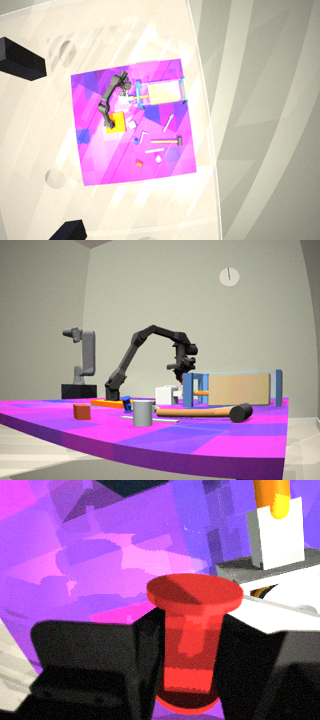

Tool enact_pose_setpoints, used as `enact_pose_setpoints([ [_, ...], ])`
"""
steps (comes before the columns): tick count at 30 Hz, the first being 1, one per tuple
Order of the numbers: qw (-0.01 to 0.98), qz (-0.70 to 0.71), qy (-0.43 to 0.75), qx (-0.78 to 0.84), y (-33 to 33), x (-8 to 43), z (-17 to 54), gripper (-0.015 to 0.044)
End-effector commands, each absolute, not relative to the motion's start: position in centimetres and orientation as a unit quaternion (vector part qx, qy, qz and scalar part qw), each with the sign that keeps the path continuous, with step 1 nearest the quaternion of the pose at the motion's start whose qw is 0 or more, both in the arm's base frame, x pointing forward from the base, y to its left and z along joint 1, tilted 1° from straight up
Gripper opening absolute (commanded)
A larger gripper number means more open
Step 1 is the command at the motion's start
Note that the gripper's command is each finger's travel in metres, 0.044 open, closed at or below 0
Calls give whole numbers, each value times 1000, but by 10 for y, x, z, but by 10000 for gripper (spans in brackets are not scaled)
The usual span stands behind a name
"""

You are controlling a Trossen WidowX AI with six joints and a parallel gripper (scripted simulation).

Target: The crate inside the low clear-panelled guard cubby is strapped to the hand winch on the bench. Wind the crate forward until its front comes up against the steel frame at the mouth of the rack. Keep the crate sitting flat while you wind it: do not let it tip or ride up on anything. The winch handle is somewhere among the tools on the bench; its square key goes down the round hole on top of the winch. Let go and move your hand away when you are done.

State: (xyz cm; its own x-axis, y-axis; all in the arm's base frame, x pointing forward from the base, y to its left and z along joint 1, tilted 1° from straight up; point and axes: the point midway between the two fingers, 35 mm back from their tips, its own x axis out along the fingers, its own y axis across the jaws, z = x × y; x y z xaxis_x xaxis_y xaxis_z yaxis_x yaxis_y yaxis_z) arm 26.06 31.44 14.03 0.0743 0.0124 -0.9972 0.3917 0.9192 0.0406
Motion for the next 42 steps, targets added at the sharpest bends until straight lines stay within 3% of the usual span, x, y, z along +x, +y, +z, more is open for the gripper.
enact_pose_setpoints([
  [1, 705, -122, 683, 145, 325, 240, 138, 0],
  [42, 703, -122, 685, 145, 330, 185, 136, 0],
])
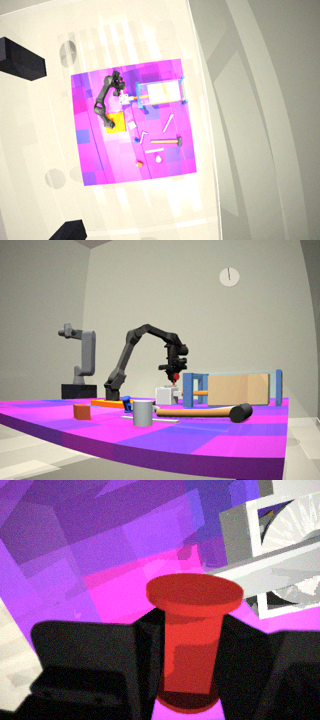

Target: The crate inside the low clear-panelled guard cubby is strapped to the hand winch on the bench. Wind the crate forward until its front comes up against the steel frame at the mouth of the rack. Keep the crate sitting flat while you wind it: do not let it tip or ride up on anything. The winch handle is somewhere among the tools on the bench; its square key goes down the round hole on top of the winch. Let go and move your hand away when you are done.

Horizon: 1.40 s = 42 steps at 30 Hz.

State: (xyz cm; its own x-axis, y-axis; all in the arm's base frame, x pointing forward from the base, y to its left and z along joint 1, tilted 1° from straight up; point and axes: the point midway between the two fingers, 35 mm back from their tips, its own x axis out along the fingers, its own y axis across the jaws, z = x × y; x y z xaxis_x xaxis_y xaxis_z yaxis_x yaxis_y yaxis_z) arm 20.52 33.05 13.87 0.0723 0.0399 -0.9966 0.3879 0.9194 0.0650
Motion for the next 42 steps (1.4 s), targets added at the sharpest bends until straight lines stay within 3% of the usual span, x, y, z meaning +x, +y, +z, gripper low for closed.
enact_pose_setpoints([
  [1, 703, -123, 685, 145, 329, 183, 136, 0],
  [42, 701, -124, 687, 144, 303, 135, 133, 0],
])
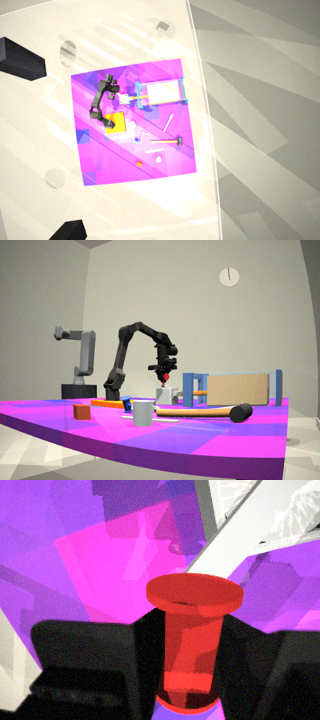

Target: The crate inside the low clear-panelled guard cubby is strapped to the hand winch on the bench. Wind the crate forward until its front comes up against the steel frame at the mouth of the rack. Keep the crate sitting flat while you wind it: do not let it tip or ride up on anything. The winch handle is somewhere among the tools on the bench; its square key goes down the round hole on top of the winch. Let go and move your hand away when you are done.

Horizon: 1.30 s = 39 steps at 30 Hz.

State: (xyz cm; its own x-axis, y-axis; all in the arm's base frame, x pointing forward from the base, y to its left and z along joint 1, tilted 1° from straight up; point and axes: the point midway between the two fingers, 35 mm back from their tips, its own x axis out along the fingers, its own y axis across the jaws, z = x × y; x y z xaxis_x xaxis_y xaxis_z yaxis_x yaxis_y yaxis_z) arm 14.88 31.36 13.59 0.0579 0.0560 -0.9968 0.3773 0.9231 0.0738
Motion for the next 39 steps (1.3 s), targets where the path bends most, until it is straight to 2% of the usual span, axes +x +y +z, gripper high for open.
enact_pose_setpoints([
  [1, 701, -124, 687, 144, 302, 133, 133, 0],
  [39, 701, -125, 688, 143, 258, 108, 130, 0],
])
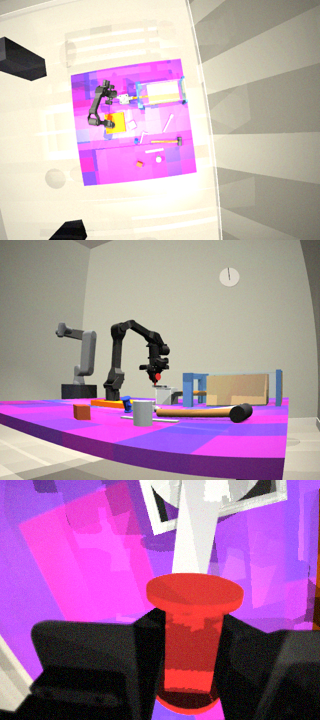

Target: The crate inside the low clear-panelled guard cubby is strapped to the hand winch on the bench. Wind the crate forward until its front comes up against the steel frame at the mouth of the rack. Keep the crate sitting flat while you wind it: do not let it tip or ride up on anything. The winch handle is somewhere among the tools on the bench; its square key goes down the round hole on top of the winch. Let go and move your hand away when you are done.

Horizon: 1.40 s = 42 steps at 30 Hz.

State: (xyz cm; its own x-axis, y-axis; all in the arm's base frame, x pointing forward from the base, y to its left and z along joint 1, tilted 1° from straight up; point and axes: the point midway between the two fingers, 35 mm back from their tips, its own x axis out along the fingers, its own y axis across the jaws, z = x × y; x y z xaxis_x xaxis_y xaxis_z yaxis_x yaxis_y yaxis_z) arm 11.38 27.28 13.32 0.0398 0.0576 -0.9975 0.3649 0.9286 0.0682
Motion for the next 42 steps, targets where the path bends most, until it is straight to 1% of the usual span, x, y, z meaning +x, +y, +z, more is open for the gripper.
enact_pose_setpoints([
  [1, 701, -125, 688, 143, 256, 108, 130, 0],
  [24, 701, -126, 687, 142, 225, 105, 129, 0],
  [29, 701, -127, 687, 141, 203, 109, 129, 0],
  [42, 702, -127, 687, 140, 187, 116, 129, 0],
])
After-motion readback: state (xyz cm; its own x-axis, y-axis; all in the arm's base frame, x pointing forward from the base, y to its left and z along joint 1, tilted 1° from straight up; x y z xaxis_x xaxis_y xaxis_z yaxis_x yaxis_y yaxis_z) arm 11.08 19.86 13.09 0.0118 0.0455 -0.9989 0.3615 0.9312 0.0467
